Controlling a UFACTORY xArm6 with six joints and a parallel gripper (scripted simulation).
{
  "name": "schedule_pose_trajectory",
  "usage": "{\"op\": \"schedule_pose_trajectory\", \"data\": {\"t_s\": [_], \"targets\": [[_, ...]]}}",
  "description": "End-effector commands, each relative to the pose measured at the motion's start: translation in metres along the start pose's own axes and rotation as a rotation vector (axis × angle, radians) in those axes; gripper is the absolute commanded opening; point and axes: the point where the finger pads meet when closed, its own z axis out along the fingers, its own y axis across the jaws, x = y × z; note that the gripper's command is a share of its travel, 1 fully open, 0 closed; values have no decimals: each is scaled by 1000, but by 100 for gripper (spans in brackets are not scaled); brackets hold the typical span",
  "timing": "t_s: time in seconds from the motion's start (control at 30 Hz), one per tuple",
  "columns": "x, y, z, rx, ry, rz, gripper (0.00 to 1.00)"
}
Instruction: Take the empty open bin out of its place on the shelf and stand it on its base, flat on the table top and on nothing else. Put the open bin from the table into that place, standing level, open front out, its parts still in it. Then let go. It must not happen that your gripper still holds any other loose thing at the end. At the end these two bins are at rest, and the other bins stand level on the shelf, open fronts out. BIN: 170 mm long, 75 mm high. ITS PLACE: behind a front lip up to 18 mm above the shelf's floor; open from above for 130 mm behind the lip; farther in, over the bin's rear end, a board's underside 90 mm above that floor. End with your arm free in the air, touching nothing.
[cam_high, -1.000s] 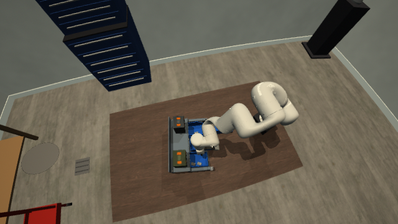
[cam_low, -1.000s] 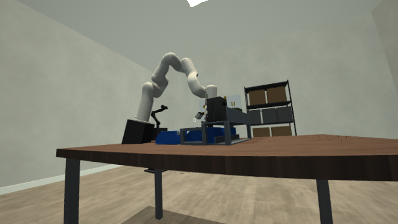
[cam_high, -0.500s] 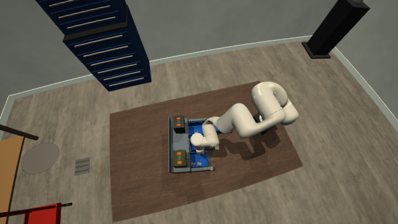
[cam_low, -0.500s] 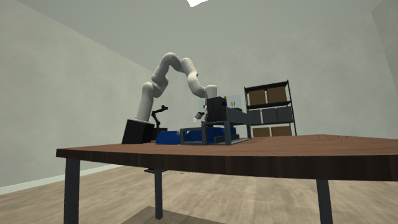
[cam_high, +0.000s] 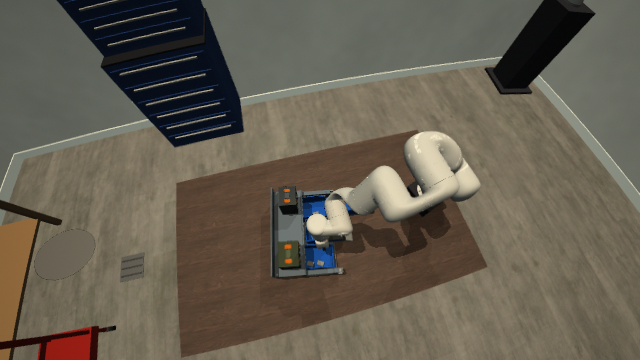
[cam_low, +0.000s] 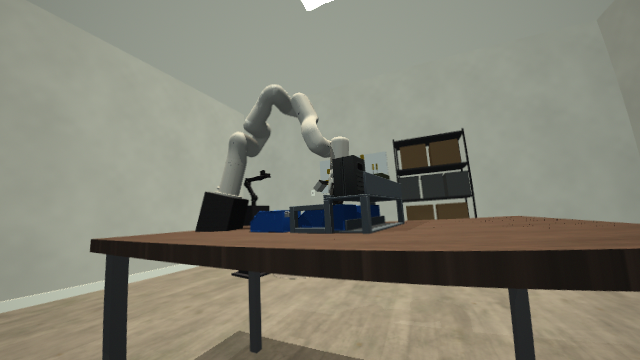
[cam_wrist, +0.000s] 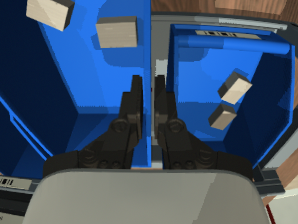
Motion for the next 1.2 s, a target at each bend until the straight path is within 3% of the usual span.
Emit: {"op": "schedule_pose_trajectory", "data": {"t_s": [0.0,1.17], "targets": [[-2,1,-2,-1,-4,0,10],[0,1,-12,-1,-4,0,10]]}}
